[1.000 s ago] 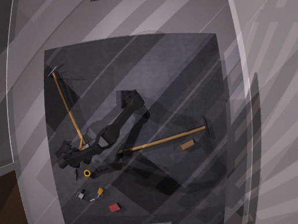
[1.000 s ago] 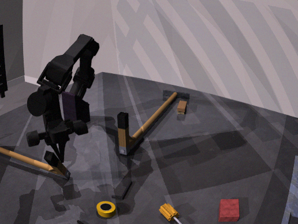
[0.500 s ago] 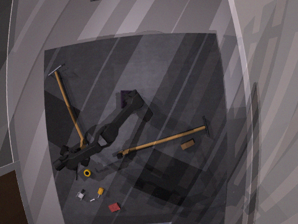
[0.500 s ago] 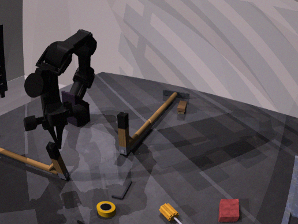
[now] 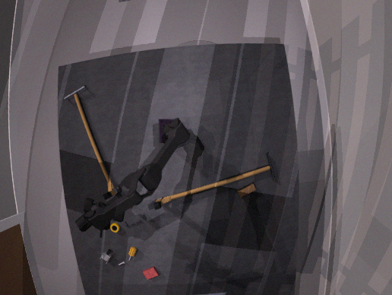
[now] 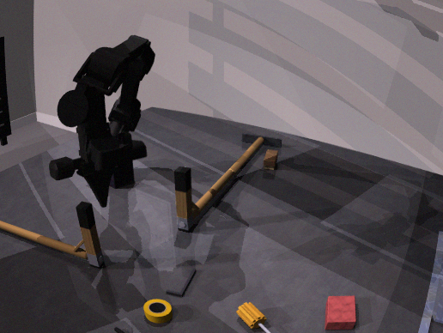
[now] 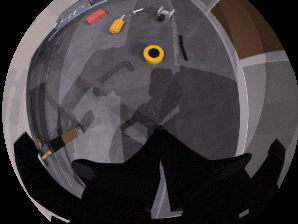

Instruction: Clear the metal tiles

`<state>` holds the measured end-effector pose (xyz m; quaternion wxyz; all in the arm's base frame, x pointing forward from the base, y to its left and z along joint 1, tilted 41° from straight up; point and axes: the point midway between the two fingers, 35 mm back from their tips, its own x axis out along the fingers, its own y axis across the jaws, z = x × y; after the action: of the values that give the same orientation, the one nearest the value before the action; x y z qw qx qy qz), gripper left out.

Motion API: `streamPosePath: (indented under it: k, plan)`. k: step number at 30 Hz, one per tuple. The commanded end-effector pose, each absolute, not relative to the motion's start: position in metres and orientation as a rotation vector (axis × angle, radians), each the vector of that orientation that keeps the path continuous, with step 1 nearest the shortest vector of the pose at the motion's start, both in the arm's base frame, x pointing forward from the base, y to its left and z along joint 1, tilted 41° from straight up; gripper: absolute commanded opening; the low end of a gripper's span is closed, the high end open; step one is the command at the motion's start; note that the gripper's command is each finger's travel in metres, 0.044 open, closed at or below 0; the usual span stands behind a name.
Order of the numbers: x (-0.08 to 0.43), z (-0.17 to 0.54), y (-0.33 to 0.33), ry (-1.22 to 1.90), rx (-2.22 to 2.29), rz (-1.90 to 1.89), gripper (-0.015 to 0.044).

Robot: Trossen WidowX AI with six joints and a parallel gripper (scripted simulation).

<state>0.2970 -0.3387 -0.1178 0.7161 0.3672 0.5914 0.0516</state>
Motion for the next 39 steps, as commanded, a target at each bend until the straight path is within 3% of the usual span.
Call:
streamPosePath:
  k: [1,39]
  plan:
    - [0.305,-0.099,-0.332,1.297,0.752,0.162,0.0]
    - [0.345,0.034,-0.226,1.181,0.231,0.595,0.0]
